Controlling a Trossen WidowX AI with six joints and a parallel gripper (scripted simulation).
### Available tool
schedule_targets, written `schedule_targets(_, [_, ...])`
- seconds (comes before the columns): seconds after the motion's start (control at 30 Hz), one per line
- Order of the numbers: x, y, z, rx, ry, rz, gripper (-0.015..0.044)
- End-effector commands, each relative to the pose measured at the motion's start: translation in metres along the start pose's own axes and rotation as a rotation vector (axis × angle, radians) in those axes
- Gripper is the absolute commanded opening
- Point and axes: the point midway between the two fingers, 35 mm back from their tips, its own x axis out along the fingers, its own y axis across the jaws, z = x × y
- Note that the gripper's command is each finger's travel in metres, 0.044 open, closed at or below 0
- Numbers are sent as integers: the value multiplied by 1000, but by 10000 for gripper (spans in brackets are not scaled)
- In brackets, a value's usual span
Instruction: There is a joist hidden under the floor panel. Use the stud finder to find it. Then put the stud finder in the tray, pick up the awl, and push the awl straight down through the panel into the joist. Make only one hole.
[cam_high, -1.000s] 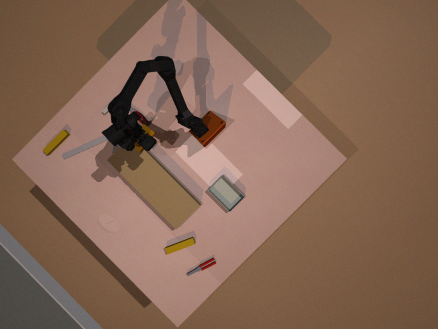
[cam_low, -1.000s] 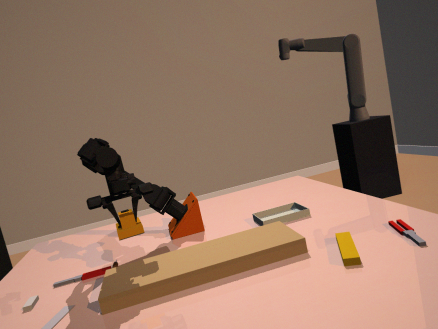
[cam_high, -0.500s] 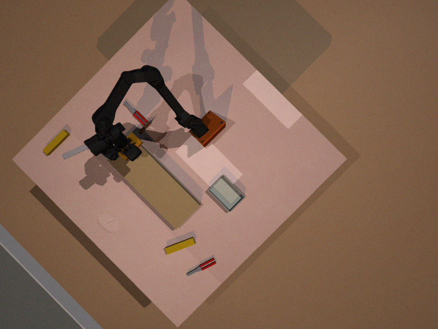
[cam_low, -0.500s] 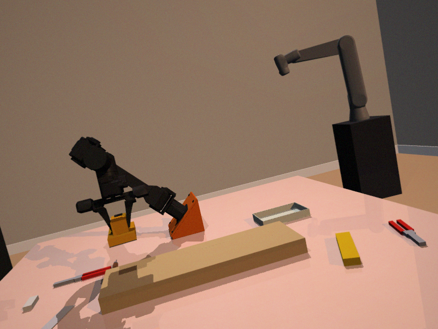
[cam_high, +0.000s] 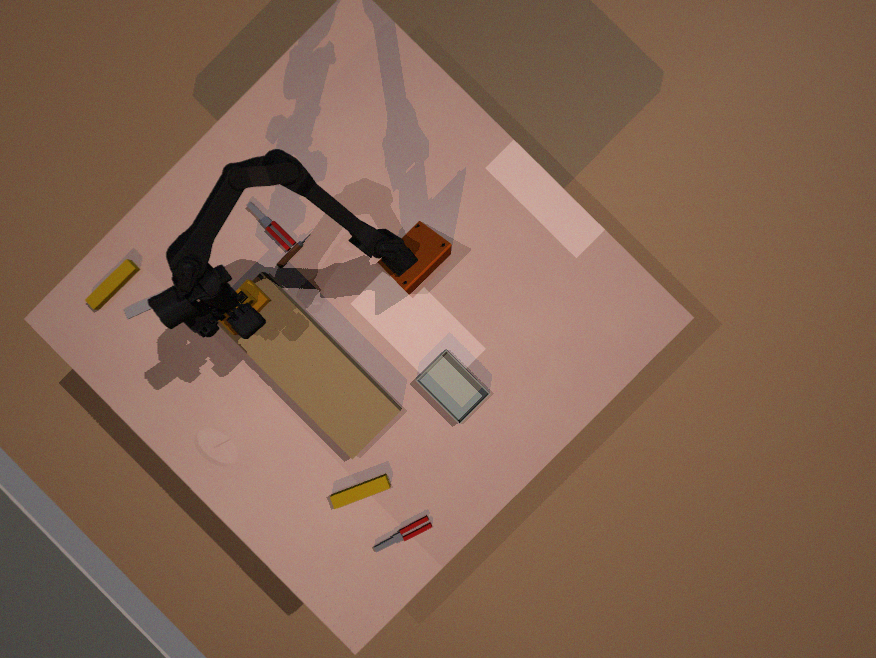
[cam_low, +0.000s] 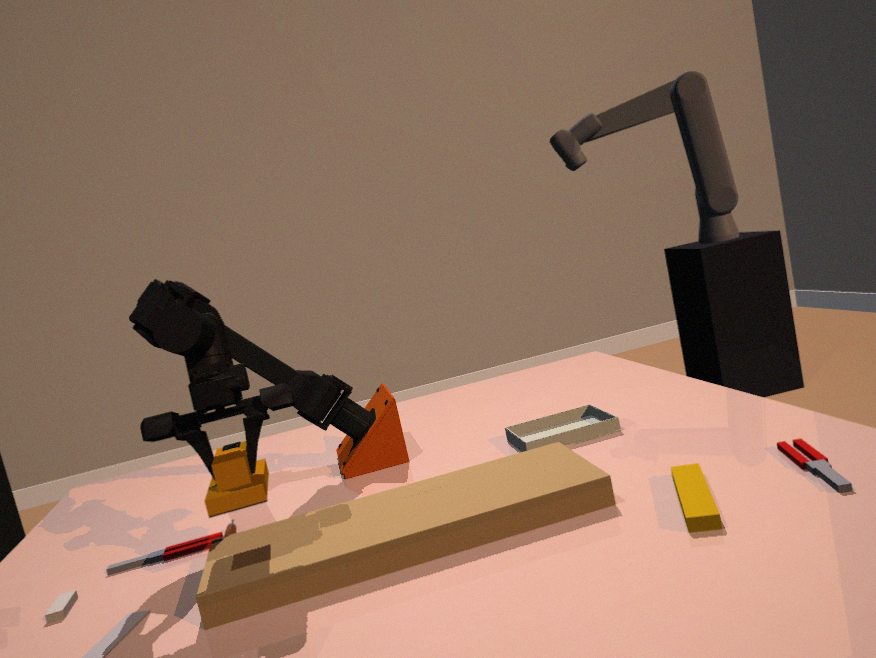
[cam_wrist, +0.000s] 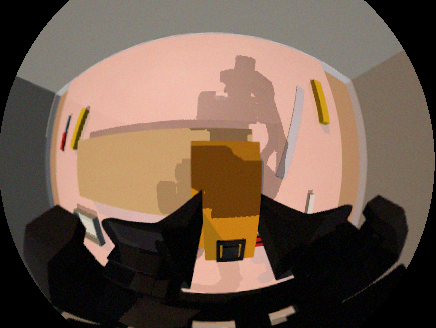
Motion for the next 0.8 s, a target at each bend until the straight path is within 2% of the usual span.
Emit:
schedule_targets(0.0, [1,-2,4,4,-10,-4,0])
schedule_targets(0.77, [34,-2,-4,4,-10,-4,0])
